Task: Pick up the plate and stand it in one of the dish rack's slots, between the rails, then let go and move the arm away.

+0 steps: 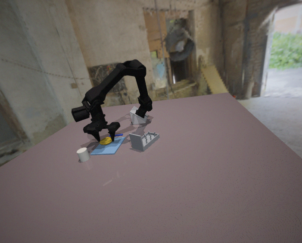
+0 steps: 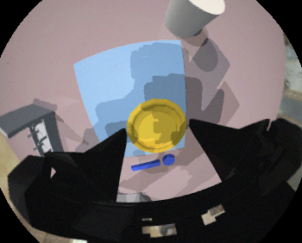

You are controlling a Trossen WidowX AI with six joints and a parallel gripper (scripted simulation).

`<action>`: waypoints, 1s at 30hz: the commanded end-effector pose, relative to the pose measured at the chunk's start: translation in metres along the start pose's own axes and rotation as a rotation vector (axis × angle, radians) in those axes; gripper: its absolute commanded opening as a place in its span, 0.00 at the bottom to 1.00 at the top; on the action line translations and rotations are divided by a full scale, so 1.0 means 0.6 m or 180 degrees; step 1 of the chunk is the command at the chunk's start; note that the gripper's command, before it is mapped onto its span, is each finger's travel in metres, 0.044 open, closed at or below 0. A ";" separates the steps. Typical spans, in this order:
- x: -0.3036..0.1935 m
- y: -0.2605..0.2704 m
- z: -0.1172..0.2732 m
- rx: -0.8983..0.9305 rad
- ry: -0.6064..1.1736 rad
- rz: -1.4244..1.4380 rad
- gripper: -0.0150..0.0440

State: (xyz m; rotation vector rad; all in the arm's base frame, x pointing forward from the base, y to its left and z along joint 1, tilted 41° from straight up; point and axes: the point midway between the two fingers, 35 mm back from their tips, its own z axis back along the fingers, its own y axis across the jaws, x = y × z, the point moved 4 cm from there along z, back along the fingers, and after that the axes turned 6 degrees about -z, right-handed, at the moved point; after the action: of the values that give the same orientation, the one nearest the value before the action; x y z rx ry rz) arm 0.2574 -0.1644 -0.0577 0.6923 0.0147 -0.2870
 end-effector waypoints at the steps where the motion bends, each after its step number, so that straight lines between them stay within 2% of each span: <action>1: -0.003 0.002 -0.011 0.0028 0.0004 -0.0019 0.93; 11: -0.003 0.002 -0.013 0.0028 0.0004 -0.0019 0.93; 21: -0.003 0.002 -0.013 0.0028 0.0004 -0.0019 0.81; 30: 0.007 -0.003 0.038 0.0016 0.0001 -0.0021 0.41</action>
State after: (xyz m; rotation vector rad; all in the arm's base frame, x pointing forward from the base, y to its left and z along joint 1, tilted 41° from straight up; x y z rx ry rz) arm 0.2571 -0.1701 -0.0505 0.7113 0.0258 -0.2973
